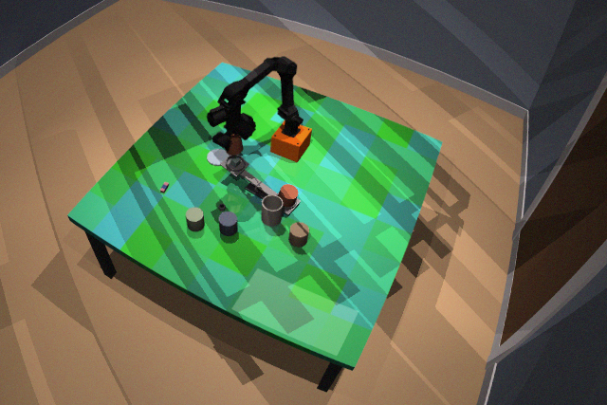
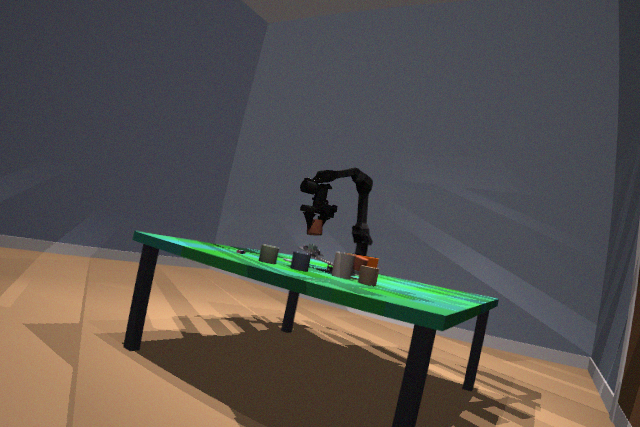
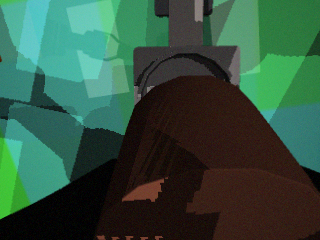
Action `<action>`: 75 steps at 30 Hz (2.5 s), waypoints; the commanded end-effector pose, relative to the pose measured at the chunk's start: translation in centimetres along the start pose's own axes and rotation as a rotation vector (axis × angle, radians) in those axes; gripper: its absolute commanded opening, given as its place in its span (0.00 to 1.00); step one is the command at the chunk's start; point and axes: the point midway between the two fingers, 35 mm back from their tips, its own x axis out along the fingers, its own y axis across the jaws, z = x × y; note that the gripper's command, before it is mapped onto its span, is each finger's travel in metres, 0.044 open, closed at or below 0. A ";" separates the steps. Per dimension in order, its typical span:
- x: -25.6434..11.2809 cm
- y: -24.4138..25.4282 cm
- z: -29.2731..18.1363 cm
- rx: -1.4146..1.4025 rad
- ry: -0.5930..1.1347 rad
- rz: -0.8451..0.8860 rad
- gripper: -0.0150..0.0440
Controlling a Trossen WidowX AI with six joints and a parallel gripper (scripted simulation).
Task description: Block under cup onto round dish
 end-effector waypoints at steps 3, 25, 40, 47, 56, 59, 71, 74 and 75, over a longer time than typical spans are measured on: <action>0.0 0.0 0.0 0.000 0.000 -0.002 0.25; 0.0 0.0 0.0 0.000 0.000 -0.002 0.25; 0.1 0.0 -0.1 0.000 0.001 -0.002 0.25; 1.9 1.3 -4.2 0.001 0.004 -0.002 0.25; 4.3 4.2 -9.5 0.011 0.011 -0.006 0.25; 5.0 5.5 -11.2 0.015 0.014 -0.008 0.25; 8.1 11.5 -16.3 0.008 0.022 0.000 0.25; 8.7 13.1 -17.2 0.005 0.024 0.002 0.25; 8.9 13.4 -17.4 0.005 0.024 0.003 0.25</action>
